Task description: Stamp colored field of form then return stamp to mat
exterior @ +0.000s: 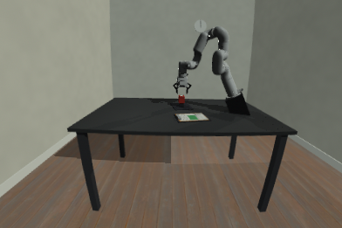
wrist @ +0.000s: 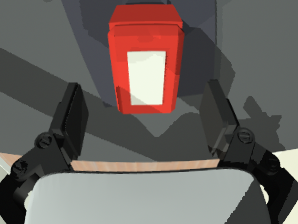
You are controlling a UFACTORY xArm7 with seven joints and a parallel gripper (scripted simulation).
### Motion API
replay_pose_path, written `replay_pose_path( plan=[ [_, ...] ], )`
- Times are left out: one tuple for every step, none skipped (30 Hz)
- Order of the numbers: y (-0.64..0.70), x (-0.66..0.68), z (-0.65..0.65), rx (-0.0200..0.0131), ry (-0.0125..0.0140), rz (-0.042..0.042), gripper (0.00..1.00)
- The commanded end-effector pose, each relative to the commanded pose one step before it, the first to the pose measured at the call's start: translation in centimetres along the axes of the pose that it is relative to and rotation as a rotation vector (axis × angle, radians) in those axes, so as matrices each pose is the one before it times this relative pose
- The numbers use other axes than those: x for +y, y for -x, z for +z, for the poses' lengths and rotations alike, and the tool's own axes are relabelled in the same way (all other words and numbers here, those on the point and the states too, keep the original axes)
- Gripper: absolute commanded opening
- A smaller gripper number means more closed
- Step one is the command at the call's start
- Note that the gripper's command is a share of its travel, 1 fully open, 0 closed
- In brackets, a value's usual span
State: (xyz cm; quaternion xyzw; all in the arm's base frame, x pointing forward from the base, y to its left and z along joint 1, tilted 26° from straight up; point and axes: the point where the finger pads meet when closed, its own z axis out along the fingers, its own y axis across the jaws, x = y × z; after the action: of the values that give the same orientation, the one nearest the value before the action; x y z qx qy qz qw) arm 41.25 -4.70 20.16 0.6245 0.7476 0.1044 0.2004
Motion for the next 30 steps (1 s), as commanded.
replay_pose_path(
  plan=[
    [0.108,0.249,1.974,-0.00243,0.0035,-0.00005,0.97],
    [0.0,0.0,0.492,0.0,0.0,0.0,0.97],
    [0.0,0.0,0.0,0.0,0.0,0.0,0.97],
    [0.0,0.0,0.0,0.0,0.0,0.0,0.97],
    [0.0,0.0,0.475,0.0,0.0,0.0,0.97],
    [0.0,0.0,0.455,0.00001,0.00001,0.0,0.97],
    [0.0,0.0,0.43,0.00001,0.00001,0.0,0.97],
    [0.001,0.0,0.402,-0.00004,-0.00003,-0.00001,0.97],
    [0.001,0.0,0.371,-0.00003,-0.00002,0.0,0.97],
    [-0.001,0.0,0.337,0.00003,0.00002,0.0,0.97],
    [0.0,0.0,0.301,-0.00001,-0.00001,0.0,0.97],
    [0.001,0.0,0.264,-0.00002,-0.00002,0.0,0.97],
    [0.0,0.0,0.225,0.00001,0.00001,0.0,0.97],
    [-0.001,0.0,0.187,0.00002,0.00002,0.0,0.97],
    [0.002,-0.001,0.15,-0.00006,-0.00005,-0.00001,0.97],
    [0.0,0.0,0.114,0.00001,0.00001,0.0,0.97],
    [-0.001,0.0,0.081,0.00004,0.00003,0.00001,0.97],
    [-0.001,0.0,0.052,0.00004,0.00003,0.00001,0.97],
    [-0.001,0.0,0.028,0.00002,0.00002,0.0,0.97],
    [0.0,0.0,0.0,0.0,0.0,0.0,0.97],
    [0.0,0.0,0.0,0.0,0.0,0.0,0.97],
    [0.0,0.0,0.011,0.00001,0.00001,0.0,0.97],
    [0.0,0.0,0.002,0.0,0.0,0.0,0.97],
    [0.0,0.0,0.0,0.0,0.0,0.0,0.97],
    [0.0,0.0,0.0,0.0,0.0,0.0,0.97],
    [0.0,0.0,0.0,0.0,0.0,0.0,0.97],
    [0.0,0.0,0.0,0.0,0.0,0.0,0.97],
    [0.0,0.0,0.0,0.0,0.0,0.0,0.97],
    [0.0,0.0,0.0,0.0,0.0,0.0,0.97],
    [0.0,0.0,0.0,0.0,0.0,0.0,0.97]
  ],
)
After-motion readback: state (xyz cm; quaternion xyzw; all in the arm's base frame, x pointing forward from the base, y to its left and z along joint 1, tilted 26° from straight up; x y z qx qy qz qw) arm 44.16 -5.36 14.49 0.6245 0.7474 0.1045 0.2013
